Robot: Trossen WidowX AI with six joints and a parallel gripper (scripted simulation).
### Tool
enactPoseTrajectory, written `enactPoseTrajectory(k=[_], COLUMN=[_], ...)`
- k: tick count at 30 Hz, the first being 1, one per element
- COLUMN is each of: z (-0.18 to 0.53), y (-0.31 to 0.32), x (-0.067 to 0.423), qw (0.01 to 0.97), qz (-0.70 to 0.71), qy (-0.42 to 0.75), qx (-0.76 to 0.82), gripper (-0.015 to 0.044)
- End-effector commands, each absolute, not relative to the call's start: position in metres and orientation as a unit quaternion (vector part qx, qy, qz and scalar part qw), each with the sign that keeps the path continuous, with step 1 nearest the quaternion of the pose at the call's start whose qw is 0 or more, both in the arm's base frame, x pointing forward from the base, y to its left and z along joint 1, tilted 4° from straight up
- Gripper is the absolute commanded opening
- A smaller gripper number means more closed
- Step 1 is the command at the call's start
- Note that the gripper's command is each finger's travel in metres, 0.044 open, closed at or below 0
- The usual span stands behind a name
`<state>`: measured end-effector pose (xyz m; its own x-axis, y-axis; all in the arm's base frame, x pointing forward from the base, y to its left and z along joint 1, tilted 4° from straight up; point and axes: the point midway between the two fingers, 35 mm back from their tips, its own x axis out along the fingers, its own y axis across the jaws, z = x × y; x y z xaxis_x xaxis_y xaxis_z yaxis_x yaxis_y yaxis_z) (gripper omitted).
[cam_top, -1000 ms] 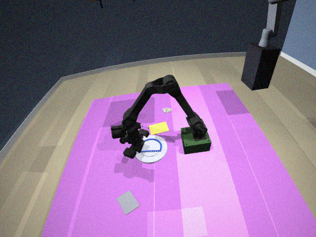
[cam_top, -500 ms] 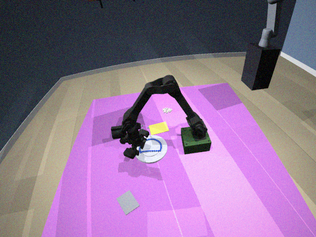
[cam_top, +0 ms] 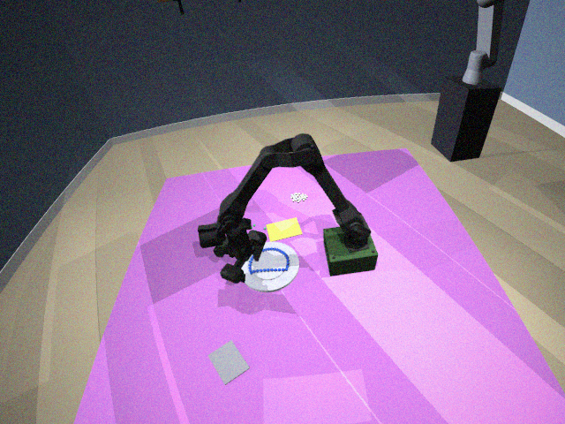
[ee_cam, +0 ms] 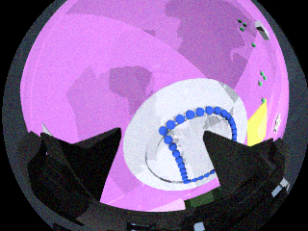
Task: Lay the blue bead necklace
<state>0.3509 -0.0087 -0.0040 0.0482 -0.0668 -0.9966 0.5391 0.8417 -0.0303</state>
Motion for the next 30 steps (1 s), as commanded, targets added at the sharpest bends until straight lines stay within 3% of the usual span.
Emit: enactPoseTrajectory(k=[1,9,21,30], z=[-0.003,-0.003,0.019,0.021], y=[-0.009,-0.009,0.004,0.006], x=[0.351,0.351,0.271,0.243], qw=[0.701,0.701,0.721,0.72], qz=[-0.219,-0.219,-0.066,-0.014], qy=[0.654,0.654,0.689,0.693], qx=[0.181,0.181,0.019,-0.035], gripper=[0.044,0.044,0.0125,0.012])
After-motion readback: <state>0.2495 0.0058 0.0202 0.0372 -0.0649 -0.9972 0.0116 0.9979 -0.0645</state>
